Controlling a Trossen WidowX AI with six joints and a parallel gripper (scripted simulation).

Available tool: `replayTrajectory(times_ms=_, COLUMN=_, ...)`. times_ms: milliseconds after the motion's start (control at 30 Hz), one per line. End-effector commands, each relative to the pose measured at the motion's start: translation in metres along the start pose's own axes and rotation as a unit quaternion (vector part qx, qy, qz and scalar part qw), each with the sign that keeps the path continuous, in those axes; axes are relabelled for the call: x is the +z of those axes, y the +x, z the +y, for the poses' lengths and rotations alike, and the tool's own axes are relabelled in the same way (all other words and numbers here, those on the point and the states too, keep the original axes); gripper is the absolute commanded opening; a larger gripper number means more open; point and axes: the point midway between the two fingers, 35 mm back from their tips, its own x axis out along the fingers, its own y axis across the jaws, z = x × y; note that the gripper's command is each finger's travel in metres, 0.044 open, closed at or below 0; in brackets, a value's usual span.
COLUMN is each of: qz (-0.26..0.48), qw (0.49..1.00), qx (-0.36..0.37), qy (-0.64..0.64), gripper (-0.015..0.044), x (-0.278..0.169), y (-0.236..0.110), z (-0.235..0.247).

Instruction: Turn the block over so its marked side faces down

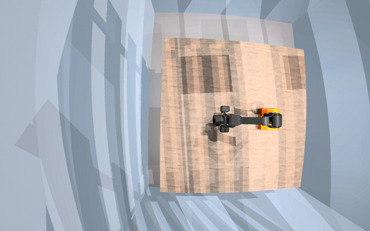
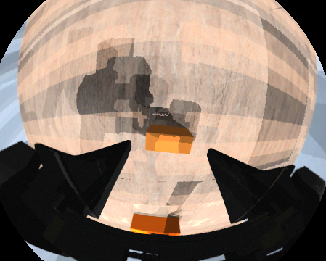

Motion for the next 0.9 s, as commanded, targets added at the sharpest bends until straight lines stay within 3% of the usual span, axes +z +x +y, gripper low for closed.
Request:
replayTrajectory(times_ms=0, qz=0.003, qw=1.0, qx=0.002, qy=-0.001, gripper=0.044, x=-0.002, y=0.008, z=0.001)
replayTrajectory(times_ms=567, qz=0.003, qw=1.0, qx=0.002, qy=-0.001, gripper=0.044, x=-0.003, y=0.033, z=0.001)
replayTrajectory(times_ms=767, qz=0.003, qw=1.0, qx=0.002, qy=-0.001, gripper=0.0282, x=-0.003, y=0.033, z=0.001)
replayTrajectory(times_ms=867, qz=0.003, qw=1.0, qx=0.002, qy=-0.001, gripper=0.0263, x=-0.003, y=0.033, z=0.001)
